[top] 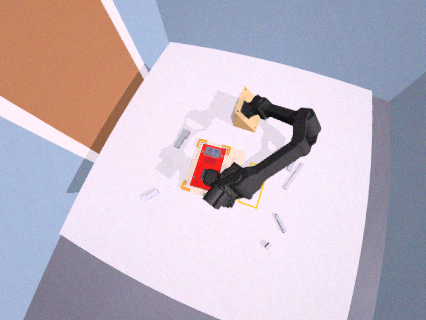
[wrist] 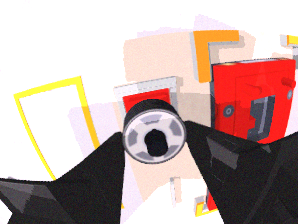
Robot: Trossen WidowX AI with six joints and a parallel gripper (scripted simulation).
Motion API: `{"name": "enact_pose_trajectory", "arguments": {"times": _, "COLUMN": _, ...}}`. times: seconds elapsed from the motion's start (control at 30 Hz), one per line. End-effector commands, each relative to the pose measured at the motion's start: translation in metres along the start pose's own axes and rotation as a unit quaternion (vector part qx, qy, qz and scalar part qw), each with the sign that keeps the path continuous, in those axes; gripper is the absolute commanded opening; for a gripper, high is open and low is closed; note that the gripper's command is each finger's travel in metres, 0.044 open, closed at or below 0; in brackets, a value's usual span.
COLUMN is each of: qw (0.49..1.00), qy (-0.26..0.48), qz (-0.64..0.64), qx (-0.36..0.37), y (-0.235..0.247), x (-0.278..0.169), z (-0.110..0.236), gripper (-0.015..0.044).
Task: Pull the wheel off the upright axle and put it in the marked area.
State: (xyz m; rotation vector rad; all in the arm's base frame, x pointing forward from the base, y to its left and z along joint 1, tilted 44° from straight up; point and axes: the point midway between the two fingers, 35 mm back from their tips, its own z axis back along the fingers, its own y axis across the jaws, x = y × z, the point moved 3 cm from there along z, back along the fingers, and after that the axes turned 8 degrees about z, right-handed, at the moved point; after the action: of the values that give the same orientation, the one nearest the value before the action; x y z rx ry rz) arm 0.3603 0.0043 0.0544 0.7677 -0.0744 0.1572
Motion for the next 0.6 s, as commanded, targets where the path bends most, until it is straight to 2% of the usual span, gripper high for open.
{"name": "enact_pose_trajectory", "arguments": {"times": 0.0, "qw": 1.000, "qy": -0.007, "qz": -0.007, "qx": -0.003, "y": -0.0024, "x": -0.0017, "z": 0.0116, "gripper": 0.0000}}
{"name": "enact_pose_trajectory", "arguments": {"times": 0.57, "qw": 1.000, "qy": -0.007, "qz": -0.008, "qx": -0.002, "y": -0.0024, "x": -0.0019, "z": 0.0172, "gripper": 0.0000}}
